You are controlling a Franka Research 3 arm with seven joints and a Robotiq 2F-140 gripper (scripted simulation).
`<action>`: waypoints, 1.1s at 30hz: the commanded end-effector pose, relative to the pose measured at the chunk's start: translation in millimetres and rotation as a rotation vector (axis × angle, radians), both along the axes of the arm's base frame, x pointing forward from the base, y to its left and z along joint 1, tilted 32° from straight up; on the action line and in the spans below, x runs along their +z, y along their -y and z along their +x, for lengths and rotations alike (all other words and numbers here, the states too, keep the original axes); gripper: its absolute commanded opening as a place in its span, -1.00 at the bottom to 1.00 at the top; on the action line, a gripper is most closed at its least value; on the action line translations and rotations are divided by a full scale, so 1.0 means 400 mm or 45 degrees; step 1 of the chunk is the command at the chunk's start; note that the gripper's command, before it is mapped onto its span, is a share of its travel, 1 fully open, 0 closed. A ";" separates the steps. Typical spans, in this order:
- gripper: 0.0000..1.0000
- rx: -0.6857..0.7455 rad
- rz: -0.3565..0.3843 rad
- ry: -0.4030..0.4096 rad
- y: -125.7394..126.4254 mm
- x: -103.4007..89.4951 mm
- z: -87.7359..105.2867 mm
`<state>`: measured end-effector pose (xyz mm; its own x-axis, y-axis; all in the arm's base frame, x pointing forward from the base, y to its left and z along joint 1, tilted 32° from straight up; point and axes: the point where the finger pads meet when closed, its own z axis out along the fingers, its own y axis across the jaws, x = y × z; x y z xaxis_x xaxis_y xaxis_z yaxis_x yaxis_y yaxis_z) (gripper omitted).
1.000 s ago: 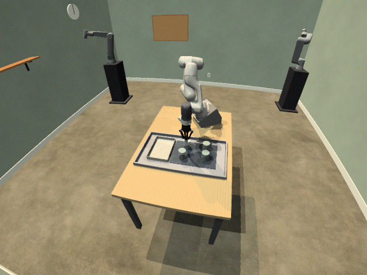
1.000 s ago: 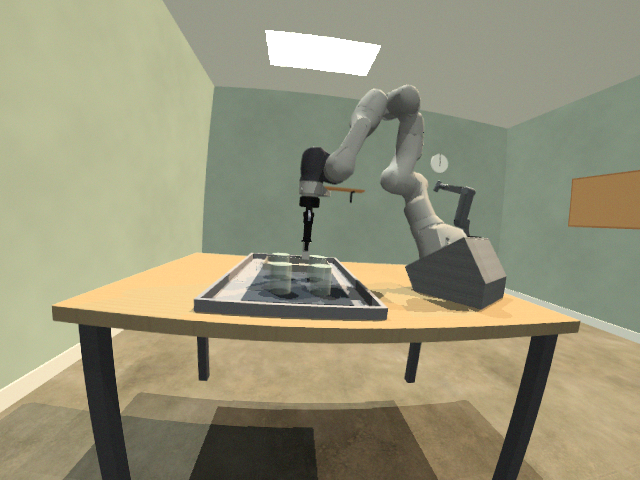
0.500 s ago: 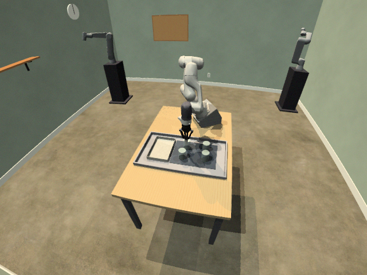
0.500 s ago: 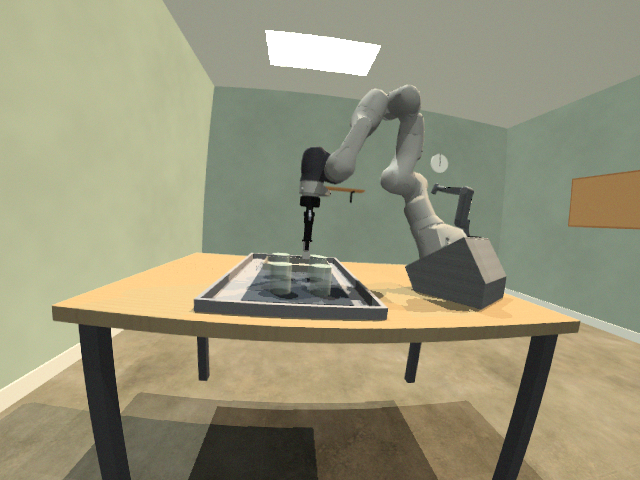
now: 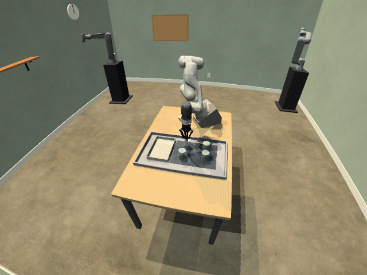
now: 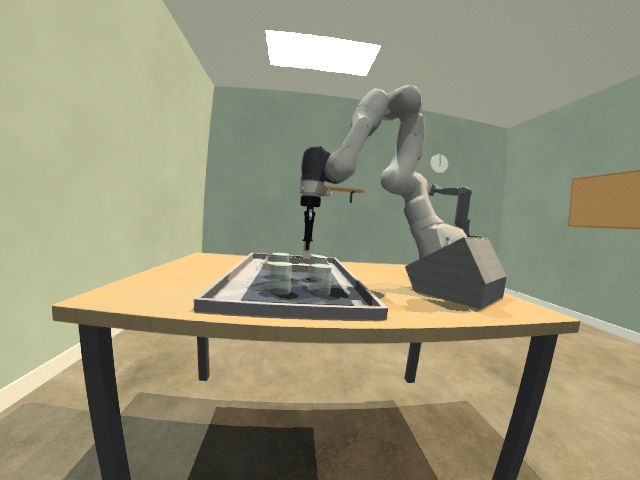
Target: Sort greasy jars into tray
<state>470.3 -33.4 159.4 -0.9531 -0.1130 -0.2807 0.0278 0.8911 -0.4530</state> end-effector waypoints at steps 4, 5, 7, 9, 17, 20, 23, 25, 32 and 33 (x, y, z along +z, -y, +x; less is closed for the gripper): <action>-1.00 -0.008 0.002 -0.001 0.003 0.001 -0.006; -1.00 -0.008 0.002 -0.001 0.003 0.001 -0.006; -1.00 -0.008 0.002 -0.001 0.002 0.001 -0.007; -1.00 -0.008 0.002 -0.001 0.002 0.001 -0.008; -1.00 -0.008 0.002 -0.001 0.002 0.002 -0.010; -1.00 -0.008 0.002 -0.001 0.002 0.002 0.009; -1.00 -0.008 0.002 -0.001 0.003 0.002 0.027; -1.00 -0.008 0.002 -0.001 0.004 0.002 0.040; -1.00 -0.008 0.002 -0.001 0.005 0.002 0.065; -1.00 -0.008 0.002 -0.001 0.005 0.002 0.065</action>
